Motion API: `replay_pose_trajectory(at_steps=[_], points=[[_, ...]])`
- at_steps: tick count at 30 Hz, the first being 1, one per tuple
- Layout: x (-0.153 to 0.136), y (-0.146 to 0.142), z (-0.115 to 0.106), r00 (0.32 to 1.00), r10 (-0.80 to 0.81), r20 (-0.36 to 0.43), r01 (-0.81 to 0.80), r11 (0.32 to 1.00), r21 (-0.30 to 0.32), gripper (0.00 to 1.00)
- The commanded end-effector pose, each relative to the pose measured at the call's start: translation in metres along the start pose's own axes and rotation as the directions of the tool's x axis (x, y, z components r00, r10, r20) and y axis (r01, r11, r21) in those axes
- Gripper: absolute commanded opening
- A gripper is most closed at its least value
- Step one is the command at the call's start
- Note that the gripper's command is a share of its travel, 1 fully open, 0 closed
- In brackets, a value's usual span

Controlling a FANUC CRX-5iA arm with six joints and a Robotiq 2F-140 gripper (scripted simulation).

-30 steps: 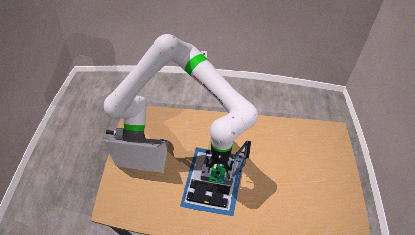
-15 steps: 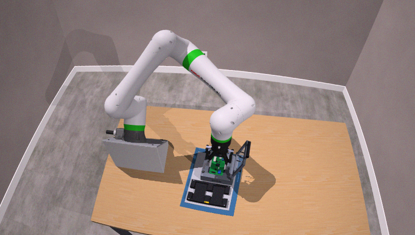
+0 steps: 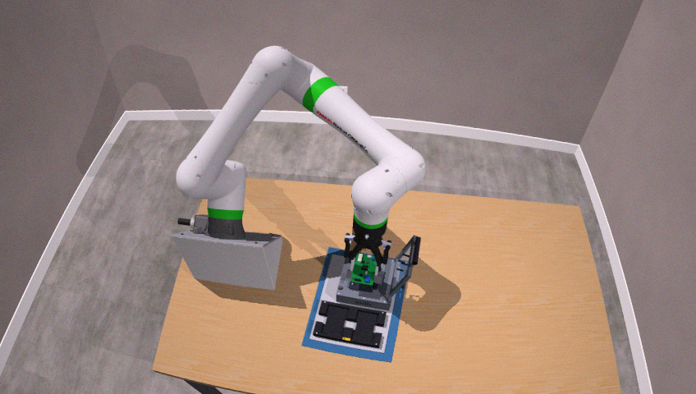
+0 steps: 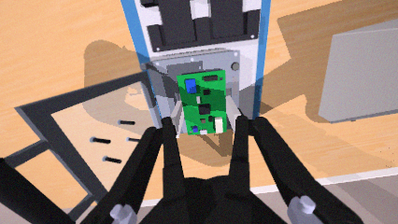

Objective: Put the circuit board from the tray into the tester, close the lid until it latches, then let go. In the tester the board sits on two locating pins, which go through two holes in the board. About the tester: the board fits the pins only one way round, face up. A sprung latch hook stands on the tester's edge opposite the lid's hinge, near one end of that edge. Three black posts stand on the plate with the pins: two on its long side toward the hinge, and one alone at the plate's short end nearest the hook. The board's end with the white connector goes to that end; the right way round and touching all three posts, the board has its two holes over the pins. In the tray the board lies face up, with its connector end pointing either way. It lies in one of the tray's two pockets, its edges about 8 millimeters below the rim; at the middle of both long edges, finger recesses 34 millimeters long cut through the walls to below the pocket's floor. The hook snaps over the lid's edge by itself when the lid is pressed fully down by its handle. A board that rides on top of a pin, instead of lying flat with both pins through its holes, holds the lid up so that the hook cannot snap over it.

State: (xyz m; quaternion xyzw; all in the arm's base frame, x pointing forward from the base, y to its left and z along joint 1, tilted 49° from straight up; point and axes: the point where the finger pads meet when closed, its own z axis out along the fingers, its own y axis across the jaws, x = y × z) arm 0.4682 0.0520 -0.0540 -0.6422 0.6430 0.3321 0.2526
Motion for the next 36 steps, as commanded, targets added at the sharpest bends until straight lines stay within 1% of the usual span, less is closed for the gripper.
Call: replay_pose_trajectory(at_steps=[1,13,36], points=[[-0.0051,0.0011,-0.0007,1.0,0.0,0.0,0.0,1.0,0.0,0.46],[-0.011,0.0026,-0.0011,1.0,0.0,0.0,0.0,1.0,0.0,0.46],[-0.0113,0.0026,-0.0011,1.0,0.0,0.0,0.0,1.0,0.0,0.46]])
